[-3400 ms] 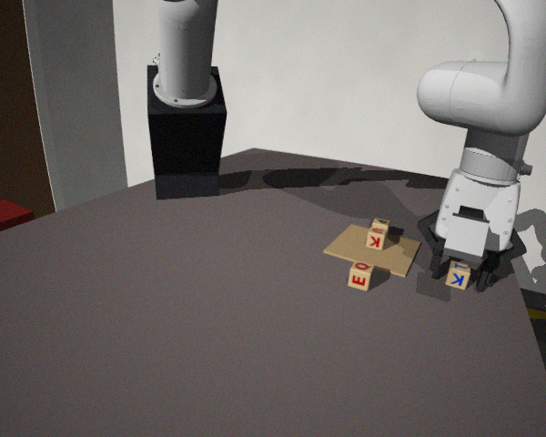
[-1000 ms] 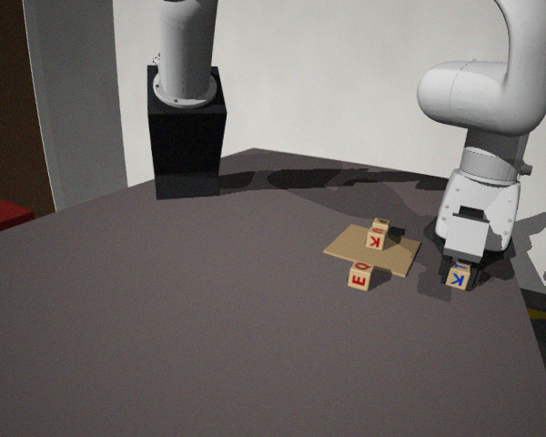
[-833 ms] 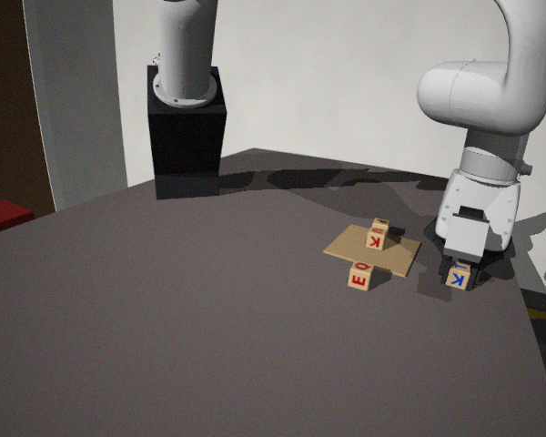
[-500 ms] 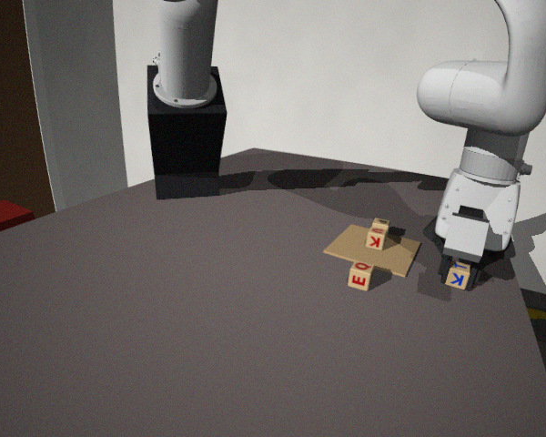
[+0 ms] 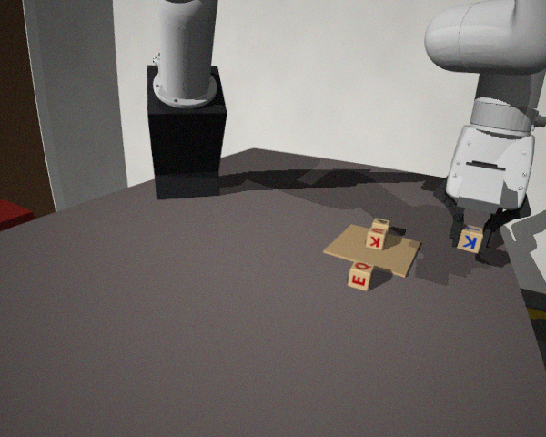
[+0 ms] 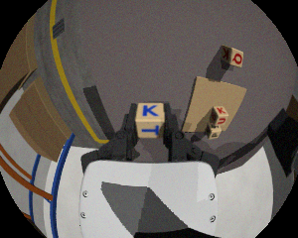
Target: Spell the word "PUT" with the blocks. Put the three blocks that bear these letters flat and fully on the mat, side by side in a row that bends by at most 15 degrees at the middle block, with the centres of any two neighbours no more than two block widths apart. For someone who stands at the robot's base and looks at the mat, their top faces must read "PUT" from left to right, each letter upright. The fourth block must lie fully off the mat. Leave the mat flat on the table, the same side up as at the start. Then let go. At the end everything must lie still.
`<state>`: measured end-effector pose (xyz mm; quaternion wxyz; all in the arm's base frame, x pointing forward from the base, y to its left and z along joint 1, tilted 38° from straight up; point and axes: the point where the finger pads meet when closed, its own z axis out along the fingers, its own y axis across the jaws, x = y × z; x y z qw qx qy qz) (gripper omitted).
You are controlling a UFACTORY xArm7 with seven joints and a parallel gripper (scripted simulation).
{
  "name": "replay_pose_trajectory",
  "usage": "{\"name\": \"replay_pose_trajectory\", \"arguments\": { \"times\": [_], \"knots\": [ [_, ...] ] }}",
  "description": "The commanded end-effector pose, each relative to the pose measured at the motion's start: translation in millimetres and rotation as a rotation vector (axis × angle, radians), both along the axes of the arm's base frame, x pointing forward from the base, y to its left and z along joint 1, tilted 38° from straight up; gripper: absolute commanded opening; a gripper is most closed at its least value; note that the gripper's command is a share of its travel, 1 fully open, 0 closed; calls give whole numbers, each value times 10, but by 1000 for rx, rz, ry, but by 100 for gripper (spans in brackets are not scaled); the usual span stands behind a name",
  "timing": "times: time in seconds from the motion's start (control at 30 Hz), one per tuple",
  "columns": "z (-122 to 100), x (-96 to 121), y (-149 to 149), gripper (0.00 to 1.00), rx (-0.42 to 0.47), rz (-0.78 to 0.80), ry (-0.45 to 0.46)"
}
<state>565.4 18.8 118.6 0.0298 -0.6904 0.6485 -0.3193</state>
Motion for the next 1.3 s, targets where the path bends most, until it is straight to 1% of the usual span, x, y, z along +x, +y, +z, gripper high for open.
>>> {"name": "replay_pose_trajectory", "arguments": {
  "times": [0.0, 0.17, 0.8, 1.0, 1.27],
  "knots": [
    [227, -135, 105, 27, -1, 0, -1],
    [306, -183, 142, 27, -1, 0, -1],
    [304, -194, 138, 27, 12, -22, -12],
    [292, -233, 120, 27, 57, -104, -49],
    [261, -332, 78, 27, 173, -308, -146]
  ]
}}
